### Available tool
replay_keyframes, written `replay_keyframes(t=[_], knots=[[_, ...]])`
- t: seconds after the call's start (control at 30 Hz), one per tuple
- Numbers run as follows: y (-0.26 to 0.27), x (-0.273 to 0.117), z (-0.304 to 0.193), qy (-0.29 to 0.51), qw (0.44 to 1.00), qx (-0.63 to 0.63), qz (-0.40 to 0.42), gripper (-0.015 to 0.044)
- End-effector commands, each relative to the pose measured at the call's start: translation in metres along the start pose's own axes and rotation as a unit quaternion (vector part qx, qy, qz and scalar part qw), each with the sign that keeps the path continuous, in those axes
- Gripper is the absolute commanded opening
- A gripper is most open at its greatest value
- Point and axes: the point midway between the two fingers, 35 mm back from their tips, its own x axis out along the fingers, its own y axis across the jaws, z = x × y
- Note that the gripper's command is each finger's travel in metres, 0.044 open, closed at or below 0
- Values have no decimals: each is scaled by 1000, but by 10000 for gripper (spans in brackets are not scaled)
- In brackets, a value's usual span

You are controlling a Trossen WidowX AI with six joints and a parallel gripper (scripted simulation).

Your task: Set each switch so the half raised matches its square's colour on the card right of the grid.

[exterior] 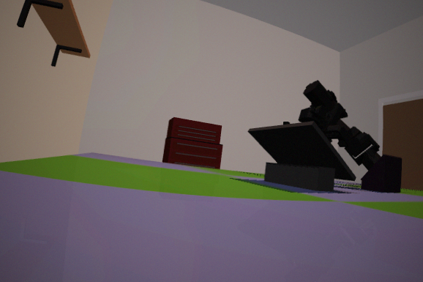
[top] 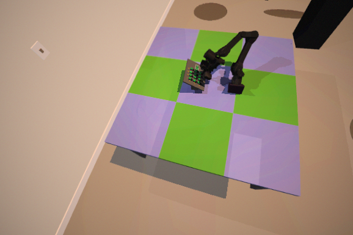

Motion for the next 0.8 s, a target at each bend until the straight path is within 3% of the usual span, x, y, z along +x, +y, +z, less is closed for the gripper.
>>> replay_keyframes(t=[0.0, 0.23, 0.47, 0.77], knots=[[2, -5, 1, 3, 1000, 1, 3, 0], [2, -63, 3, 14, 1000, -1, 5, 0], [2, -65, 4, 14, 1000, -2, 5, 0], [49, -70, 52, 13, 1000, 0, 6, 0]])
